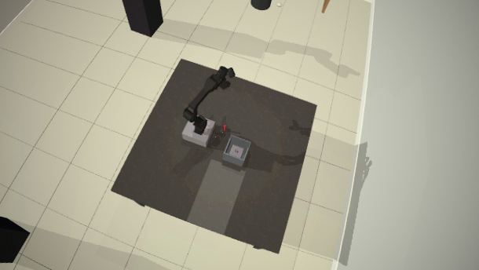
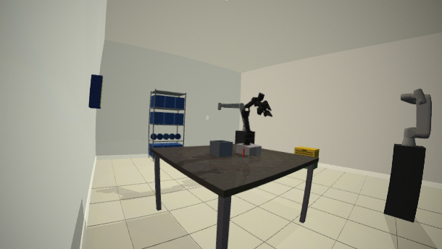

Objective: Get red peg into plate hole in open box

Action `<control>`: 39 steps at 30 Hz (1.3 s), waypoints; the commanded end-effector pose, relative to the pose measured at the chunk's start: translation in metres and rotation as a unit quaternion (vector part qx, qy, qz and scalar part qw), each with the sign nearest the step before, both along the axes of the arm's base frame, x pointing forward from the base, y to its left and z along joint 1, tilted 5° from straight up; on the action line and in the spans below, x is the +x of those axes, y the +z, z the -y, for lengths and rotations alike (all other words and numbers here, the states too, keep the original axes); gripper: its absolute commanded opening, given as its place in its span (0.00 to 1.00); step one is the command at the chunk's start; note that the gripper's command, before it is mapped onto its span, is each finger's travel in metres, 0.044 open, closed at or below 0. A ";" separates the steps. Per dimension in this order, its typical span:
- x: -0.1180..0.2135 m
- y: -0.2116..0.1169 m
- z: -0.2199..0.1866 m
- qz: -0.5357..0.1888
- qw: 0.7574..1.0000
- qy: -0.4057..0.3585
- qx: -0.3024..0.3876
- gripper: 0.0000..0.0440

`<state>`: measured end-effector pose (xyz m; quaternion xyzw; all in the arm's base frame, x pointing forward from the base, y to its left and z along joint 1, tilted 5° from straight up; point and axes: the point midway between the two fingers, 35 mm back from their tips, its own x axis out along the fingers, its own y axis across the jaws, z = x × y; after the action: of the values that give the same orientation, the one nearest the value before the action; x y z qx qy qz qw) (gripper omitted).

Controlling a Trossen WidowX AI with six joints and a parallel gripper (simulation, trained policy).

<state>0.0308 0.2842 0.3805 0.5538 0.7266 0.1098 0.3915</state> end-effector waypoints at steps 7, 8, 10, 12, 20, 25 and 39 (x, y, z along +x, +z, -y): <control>0.053 -0.073 0.009 0.006 0.986 -0.085 -0.143 1.00; 0.057 -0.081 0.011 0.005 0.983 -0.093 -0.158 1.00; 0.067 -0.095 0.017 0.002 0.976 -0.107 -0.189 1.00; 0.075 -0.109 0.023 -0.001 0.969 -0.120 -0.218 1.00; 0.100 -0.156 0.051 -0.018 0.934 -0.154 -0.321 1.00; 0.109 -0.180 0.068 -0.031 0.913 -0.164 -0.372 1.00; 0.119 -0.236 0.105 -0.068 0.863 -0.167 -0.472 1.00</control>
<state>0.1489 0.1857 0.1563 0.4376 0.6149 -0.3331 0.5652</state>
